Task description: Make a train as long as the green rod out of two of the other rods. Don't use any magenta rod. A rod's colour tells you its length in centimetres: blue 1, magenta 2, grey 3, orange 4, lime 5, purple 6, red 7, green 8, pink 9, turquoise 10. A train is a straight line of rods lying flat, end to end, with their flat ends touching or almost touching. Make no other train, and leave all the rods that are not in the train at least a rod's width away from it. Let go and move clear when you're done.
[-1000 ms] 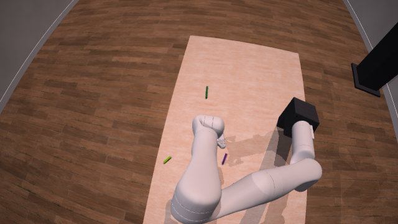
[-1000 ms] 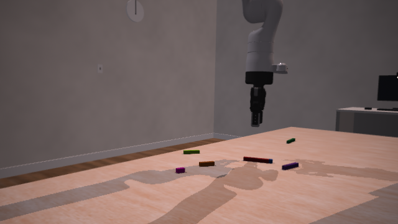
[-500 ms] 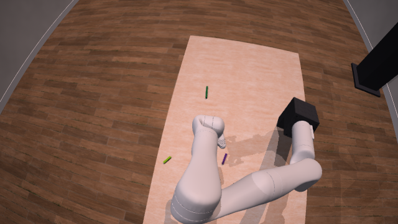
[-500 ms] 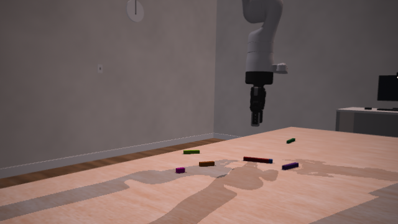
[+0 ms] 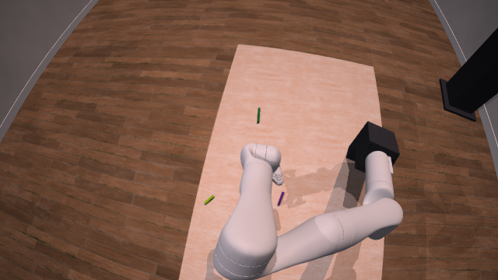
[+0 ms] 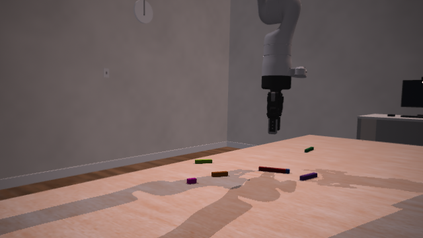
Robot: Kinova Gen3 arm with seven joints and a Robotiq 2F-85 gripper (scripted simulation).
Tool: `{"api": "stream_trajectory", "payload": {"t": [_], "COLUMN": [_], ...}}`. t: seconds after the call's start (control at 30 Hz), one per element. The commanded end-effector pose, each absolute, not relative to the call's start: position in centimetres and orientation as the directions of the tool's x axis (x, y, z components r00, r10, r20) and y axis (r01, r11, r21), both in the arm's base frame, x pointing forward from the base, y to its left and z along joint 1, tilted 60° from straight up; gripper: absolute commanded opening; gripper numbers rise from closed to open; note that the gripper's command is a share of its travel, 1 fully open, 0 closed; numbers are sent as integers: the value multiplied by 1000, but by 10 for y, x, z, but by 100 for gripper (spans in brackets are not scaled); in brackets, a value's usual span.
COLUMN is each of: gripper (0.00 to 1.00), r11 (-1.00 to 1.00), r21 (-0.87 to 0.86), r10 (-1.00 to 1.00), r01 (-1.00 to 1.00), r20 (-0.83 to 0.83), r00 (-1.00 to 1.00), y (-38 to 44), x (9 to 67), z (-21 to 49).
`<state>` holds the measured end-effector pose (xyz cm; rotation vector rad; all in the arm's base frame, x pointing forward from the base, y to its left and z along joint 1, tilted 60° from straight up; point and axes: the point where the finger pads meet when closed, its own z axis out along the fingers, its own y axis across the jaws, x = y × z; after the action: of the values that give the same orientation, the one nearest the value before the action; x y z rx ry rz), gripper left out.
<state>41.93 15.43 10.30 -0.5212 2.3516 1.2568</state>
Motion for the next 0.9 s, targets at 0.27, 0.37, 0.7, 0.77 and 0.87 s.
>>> {"api": "stream_trajectory", "payload": {"t": [0.27,0.37,0.7,0.77,0.87], "gripper": [100,100,100,100,100], "r11": [532,537,557,559,564], "r21": [673,664,619,612,588], "r10": [-179,-208,-336,-354,-410], "r01": [-514,-520,-555,-560,-580], "r20": [-503,-493,-443,-436,-411], "r00": [-845,-845,-831,-828,-814], "y": [149,146,129,126,117], "x": [406,399,372,368,356], "z": [91,85,56,52,40]}}
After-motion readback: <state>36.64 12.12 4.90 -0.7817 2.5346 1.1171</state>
